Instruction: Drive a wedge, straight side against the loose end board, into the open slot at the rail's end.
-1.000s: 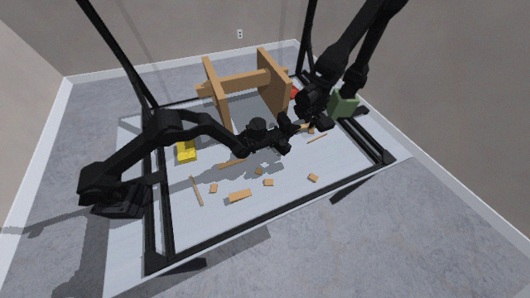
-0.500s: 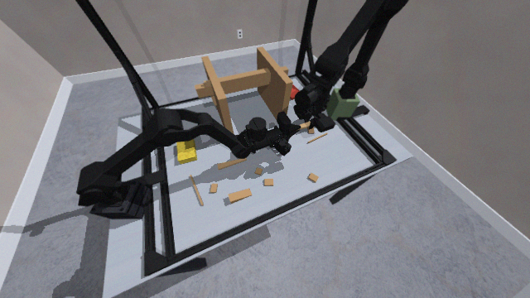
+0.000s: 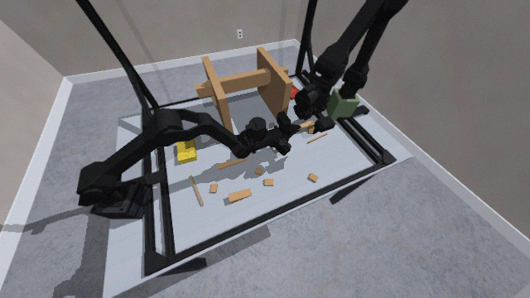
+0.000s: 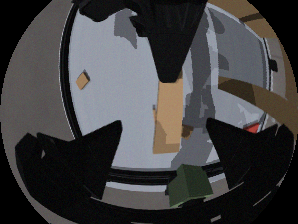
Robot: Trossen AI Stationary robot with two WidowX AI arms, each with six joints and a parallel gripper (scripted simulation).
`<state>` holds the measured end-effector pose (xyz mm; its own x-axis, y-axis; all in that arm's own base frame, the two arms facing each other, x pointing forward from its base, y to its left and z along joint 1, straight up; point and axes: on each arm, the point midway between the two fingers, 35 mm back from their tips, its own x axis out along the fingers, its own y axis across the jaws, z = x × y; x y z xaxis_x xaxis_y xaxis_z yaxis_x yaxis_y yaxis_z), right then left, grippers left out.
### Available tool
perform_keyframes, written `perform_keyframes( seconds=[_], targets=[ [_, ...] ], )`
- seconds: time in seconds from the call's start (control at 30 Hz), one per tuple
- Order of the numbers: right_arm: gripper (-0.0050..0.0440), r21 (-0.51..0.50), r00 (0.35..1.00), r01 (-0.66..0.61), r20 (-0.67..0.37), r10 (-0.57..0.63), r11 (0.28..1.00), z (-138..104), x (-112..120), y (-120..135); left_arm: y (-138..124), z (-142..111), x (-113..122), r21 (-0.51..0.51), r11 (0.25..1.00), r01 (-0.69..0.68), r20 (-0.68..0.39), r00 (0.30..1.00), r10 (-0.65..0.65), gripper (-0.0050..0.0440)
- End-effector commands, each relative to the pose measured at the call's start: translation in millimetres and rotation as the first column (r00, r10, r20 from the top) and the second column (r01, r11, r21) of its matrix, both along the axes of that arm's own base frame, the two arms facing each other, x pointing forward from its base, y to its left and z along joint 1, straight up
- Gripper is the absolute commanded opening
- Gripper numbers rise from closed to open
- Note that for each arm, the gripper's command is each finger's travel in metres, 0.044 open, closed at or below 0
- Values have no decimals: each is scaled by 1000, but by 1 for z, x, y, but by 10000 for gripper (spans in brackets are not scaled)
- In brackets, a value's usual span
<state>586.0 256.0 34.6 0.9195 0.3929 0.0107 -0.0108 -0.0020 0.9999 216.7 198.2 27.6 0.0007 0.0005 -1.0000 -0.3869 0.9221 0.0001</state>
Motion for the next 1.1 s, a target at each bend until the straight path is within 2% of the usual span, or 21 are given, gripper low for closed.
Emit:
perform_keyframes(
  seconds=[0.0, 0.17, 0.27, 0.33, 0.43, 0.53, 0.67, 0.87, 0.93, 1.0, 1.07],
  targets=[
    [0, 1, 1000, 1, 3, -1, 1000, 1, 0, 0, -2, 4, -7, 0, 1000, 0, -1, 1000, 0, 440],
    [0, 1, 1000, 1, 3, -1, 1000, 1, 0, 0, -22, 25, -60, 0, 1000, 0, -1, 1000, 0, 440],
    [0, 1, 1000, 1, 3, -1, 1000, 1, 0, 0, -29, 29, -74, 0, 1000, 0, -1, 1000, 0, 440],
    [0, 1, 1000, 1, 3, -1, 1000, 1, 0, 0, -23, 28, -65, 6, 1000, -8, 13, 1000, 8, 440],
    [0, 1, 1000, 1, 3, -1, 1000, 1, 0, 0, -23, 25, -65, 12, 1000, -15, 44, 999, 15, 440],
    [0, 1, 1000, 1, 3, -1, 1000, 1, 0, 0, -20, 13, -60, 48, 998, -50, 219, 975, 38, 440],
    [0, 1, 1000, 1, 3, -1, 1000, 1, 0, 0, -21, 3, -58, 89, 993, -80, 397, 917, 38, 440],
    [0, 1, 1000, 1, 3, -1, 1000, 1, 0, 0, -20, 1, -56, 195, 975, -109, 606, 795, -32, 440],
    [0, 1, 1000, 1, 3, -1, 1000, 1, 0, 0, -22, 2, -56, 238, 964, -118, 660, 747, -72, 440],
    [0, 1, 1000, 1, 3, -1, 1000, 1, 0, 0, -22, 2, -56, 238, 964, -118, 660, 747, -72, 440],
    [0, 1, 1000, 1, 3, -1, 1000, 1, 0, 0, -21, 6, -56, 288, 949, -126, 699, 705, -119, 440]
  ],
)
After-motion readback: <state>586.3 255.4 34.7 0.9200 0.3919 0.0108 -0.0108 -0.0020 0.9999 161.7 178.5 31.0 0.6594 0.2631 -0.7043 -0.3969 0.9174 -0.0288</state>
